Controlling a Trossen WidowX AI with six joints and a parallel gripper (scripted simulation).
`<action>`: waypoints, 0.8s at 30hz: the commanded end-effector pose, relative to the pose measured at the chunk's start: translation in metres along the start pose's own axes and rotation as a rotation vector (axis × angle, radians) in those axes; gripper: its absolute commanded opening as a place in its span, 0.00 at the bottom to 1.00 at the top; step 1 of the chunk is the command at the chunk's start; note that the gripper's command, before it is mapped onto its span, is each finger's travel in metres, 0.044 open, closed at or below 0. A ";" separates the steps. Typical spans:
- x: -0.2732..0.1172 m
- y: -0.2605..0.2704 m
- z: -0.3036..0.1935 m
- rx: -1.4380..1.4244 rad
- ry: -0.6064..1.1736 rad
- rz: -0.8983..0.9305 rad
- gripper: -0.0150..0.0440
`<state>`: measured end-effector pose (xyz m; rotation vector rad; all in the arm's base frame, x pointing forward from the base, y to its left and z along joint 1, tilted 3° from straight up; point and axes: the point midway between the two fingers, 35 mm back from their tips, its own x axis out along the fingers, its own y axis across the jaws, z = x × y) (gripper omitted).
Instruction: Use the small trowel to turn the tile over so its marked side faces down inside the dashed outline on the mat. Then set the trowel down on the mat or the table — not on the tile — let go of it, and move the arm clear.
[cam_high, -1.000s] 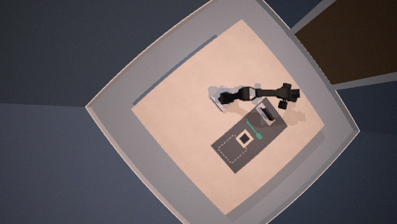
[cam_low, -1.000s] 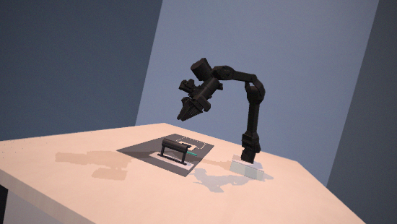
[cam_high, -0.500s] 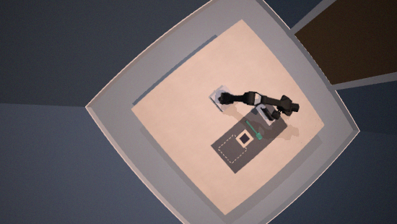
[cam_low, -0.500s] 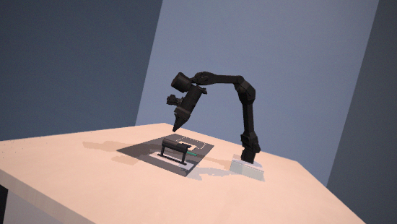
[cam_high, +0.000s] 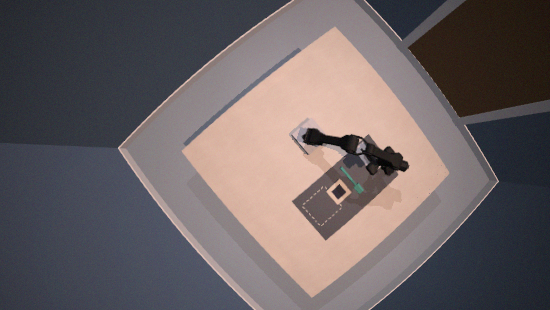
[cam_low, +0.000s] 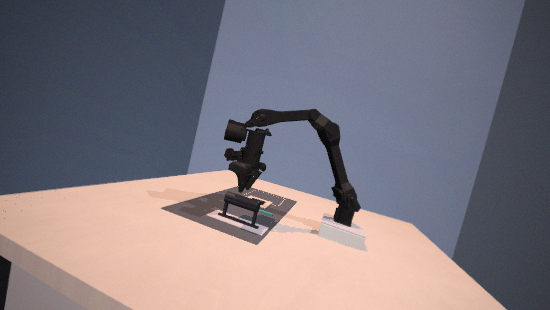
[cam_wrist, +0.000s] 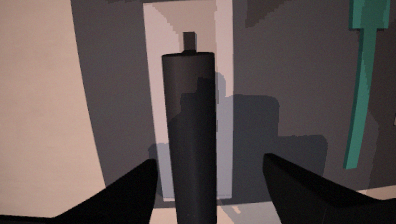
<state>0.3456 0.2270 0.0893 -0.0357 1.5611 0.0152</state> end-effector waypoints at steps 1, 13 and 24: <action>0.002 0.003 -0.001 0.002 0.003 0.006 0.71; 0.021 0.003 0.000 0.002 0.003 0.006 0.71; 0.039 0.003 -0.001 0.002 0.004 0.006 0.71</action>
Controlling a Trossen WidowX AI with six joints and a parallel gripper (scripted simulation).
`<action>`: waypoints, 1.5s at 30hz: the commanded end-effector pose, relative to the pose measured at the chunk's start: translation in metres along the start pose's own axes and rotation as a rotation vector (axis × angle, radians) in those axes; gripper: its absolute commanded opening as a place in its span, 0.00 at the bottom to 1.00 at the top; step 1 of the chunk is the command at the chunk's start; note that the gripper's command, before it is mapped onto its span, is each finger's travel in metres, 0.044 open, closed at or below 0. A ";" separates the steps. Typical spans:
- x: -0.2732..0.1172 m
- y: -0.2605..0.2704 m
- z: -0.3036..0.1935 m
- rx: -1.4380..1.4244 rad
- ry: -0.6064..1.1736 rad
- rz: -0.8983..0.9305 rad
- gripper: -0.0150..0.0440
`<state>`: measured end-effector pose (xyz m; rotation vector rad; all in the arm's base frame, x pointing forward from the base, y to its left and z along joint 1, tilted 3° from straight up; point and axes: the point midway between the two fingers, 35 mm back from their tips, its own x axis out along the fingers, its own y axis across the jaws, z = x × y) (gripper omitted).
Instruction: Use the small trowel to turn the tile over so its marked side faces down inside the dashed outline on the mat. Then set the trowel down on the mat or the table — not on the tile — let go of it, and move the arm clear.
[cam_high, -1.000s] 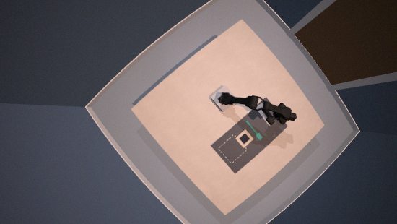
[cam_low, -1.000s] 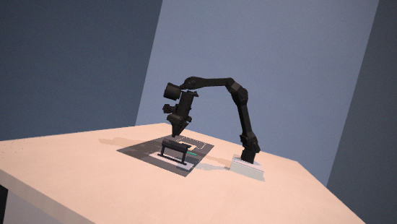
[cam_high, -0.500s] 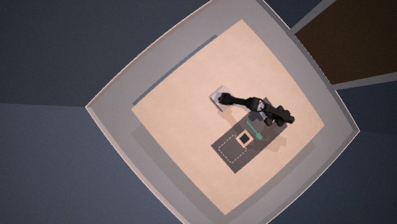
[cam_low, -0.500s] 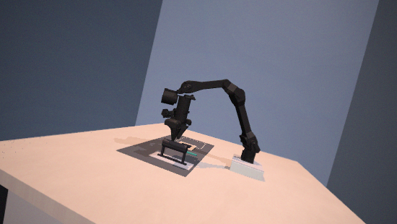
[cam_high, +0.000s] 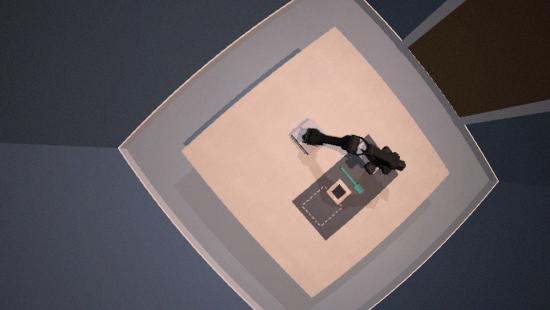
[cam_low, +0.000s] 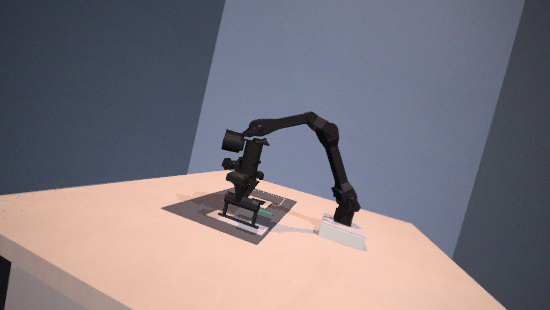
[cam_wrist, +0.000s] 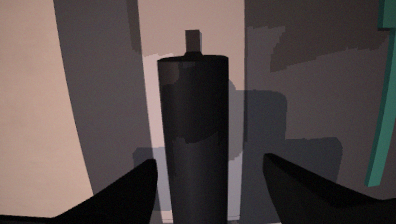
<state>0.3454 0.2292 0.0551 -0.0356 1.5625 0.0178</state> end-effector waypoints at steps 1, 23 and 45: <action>0.006 0.001 0.000 0.003 0.002 0.004 0.71; 0.008 0.000 0.000 0.003 0.002 0.004 0.50; 0.008 0.000 0.000 -0.372 0.001 0.005 0.47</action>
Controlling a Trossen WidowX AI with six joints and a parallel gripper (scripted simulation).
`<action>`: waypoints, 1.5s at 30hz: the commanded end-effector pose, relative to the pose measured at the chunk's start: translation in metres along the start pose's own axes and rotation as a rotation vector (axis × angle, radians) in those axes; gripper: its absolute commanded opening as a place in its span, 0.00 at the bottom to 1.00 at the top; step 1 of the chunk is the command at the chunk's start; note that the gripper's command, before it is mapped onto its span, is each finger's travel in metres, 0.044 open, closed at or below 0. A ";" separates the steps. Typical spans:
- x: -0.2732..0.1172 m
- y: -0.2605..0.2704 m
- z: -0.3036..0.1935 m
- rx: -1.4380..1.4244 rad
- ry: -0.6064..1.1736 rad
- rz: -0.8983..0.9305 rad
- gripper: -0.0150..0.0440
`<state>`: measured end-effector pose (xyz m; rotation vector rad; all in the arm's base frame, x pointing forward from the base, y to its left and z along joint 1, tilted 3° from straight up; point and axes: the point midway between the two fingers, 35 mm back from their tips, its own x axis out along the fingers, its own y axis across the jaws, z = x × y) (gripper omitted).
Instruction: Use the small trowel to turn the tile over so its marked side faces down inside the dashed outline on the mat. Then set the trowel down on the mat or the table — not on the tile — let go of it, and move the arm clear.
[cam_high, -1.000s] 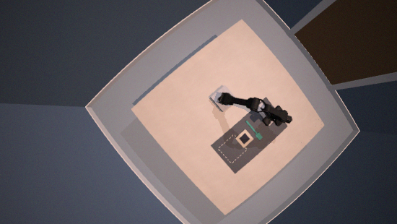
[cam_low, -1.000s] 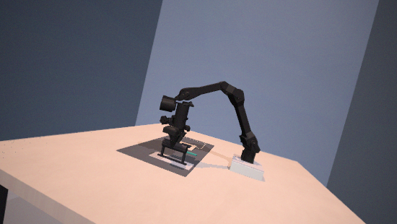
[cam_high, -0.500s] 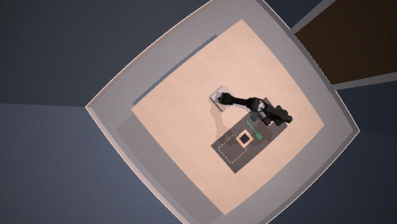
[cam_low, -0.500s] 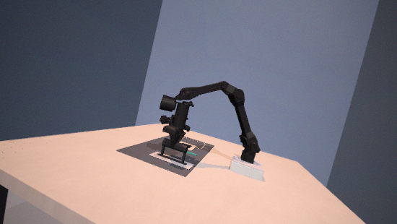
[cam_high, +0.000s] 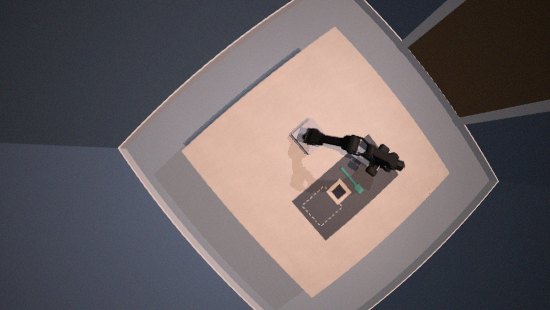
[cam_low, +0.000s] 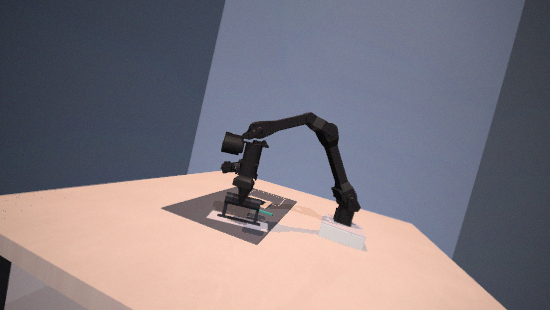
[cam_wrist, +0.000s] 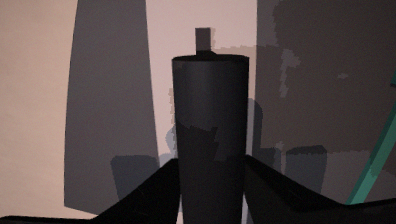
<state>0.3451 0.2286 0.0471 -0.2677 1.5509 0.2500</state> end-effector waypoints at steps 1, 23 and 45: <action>0.000 0.001 0.000 -0.106 -0.001 0.003 0.47; 0.000 0.001 0.000 -0.744 -0.002 0.003 0.47; 0.000 0.001 0.000 -0.901 -0.002 0.003 0.71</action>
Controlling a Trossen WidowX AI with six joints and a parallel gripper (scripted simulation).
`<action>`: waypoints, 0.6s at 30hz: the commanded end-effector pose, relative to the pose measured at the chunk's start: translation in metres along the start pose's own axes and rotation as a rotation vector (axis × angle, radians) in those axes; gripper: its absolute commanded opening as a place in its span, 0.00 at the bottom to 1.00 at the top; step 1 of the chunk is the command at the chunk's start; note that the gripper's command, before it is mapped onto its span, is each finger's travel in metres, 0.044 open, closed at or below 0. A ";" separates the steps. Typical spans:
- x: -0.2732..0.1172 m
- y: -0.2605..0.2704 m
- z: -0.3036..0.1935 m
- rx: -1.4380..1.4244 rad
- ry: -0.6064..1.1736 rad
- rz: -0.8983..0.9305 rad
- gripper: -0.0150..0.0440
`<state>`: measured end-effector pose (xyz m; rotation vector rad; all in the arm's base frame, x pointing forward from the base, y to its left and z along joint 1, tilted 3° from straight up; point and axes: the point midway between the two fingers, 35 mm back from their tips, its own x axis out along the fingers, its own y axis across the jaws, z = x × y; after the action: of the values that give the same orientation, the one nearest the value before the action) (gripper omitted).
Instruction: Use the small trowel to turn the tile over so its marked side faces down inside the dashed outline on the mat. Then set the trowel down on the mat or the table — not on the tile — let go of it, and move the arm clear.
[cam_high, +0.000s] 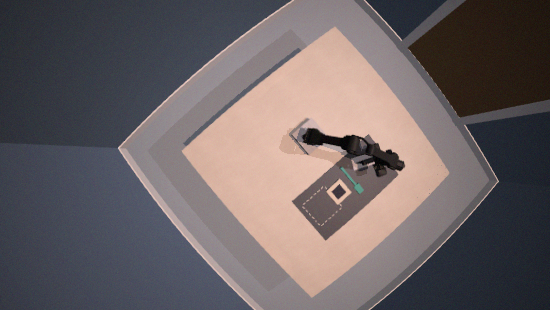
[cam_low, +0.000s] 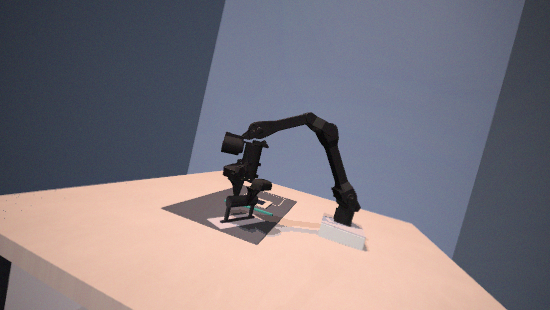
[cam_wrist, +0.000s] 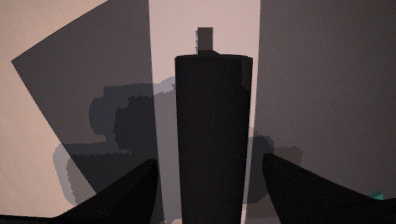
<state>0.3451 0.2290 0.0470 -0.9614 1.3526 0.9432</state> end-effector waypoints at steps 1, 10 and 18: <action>0.000 0.000 0.001 -0.004 -0.002 0.001 0.71; 0.000 0.000 0.001 -0.004 -0.002 0.001 0.71; -0.045 0.002 -0.002 -0.025 -0.002 0.001 0.71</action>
<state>0.3416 0.2270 0.0738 -0.9773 1.3705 0.9604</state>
